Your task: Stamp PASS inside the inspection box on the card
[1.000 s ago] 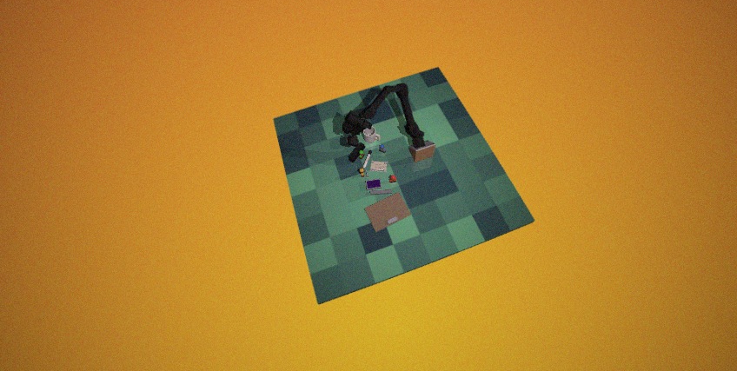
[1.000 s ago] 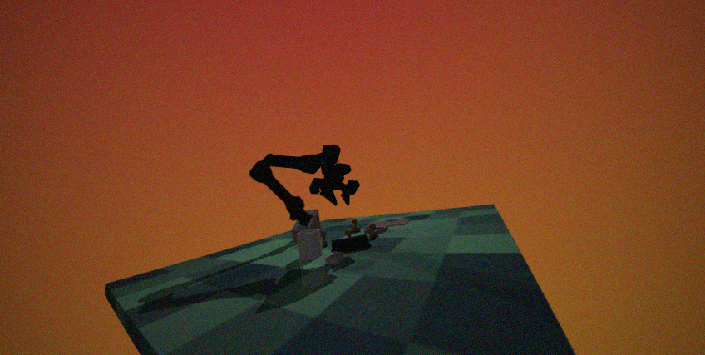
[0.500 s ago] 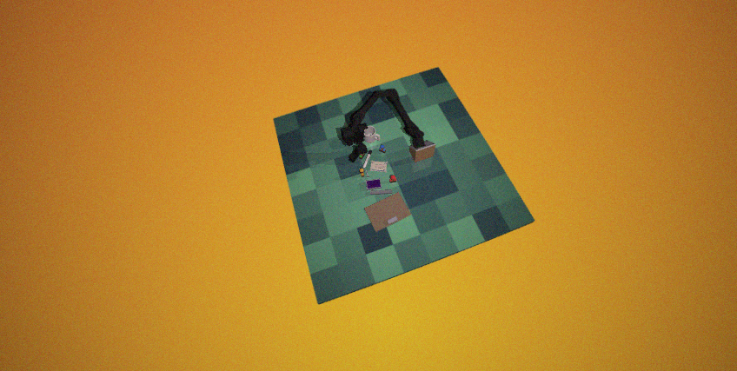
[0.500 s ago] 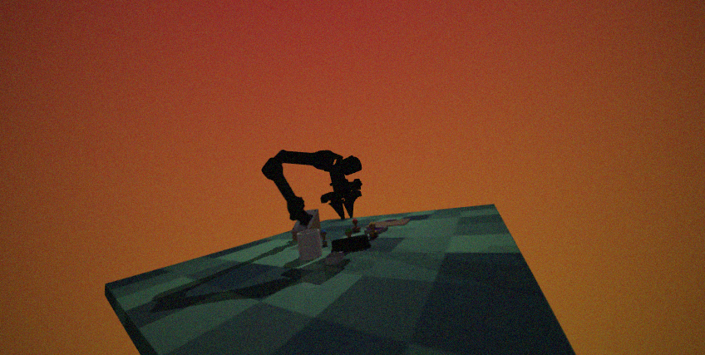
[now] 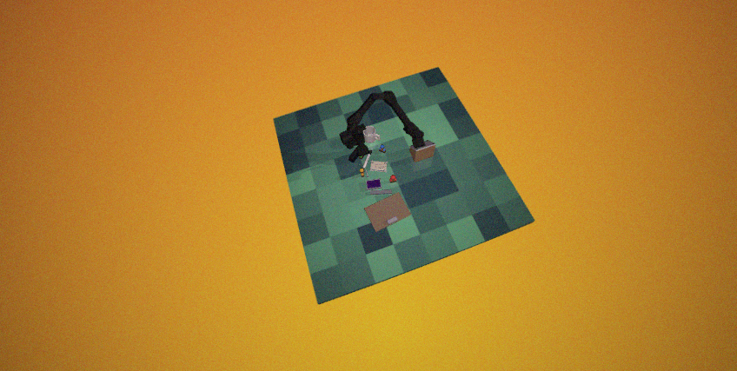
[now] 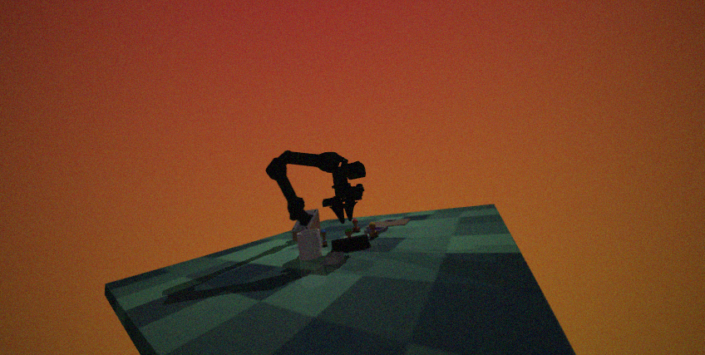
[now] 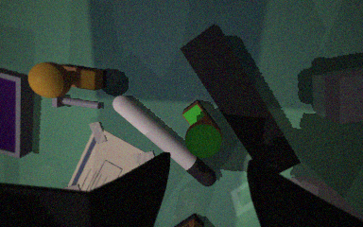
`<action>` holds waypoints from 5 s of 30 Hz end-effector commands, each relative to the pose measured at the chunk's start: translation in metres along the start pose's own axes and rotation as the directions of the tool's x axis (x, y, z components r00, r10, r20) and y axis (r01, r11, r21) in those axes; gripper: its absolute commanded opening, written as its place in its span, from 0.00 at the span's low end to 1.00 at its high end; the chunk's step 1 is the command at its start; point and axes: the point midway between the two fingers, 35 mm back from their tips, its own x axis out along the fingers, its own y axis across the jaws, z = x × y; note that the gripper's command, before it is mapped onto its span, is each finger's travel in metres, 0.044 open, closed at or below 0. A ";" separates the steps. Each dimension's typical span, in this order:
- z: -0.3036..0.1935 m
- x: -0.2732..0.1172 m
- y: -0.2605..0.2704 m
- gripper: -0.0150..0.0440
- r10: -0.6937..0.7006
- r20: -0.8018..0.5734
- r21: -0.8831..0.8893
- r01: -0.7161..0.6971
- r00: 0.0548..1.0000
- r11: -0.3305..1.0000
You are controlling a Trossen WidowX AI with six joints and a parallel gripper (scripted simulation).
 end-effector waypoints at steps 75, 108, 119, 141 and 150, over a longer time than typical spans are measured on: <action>-0.001 0.068 0.001 0.63 0.000 -0.008 -0.009 0.000 1.000 1.000; -0.001 0.068 0.001 0.63 0.000 -0.008 -0.009 0.000 1.000 1.000; -0.001 0.068 0.001 0.63 0.000 -0.008 -0.009 0.000 1.000 1.000; -0.001 0.068 0.001 0.63 0.000 -0.008 -0.009 0.000 1.000 1.000; -0.001 0.068 0.001 0.63 0.000 -0.008 -0.009 0.000 1.000 1.000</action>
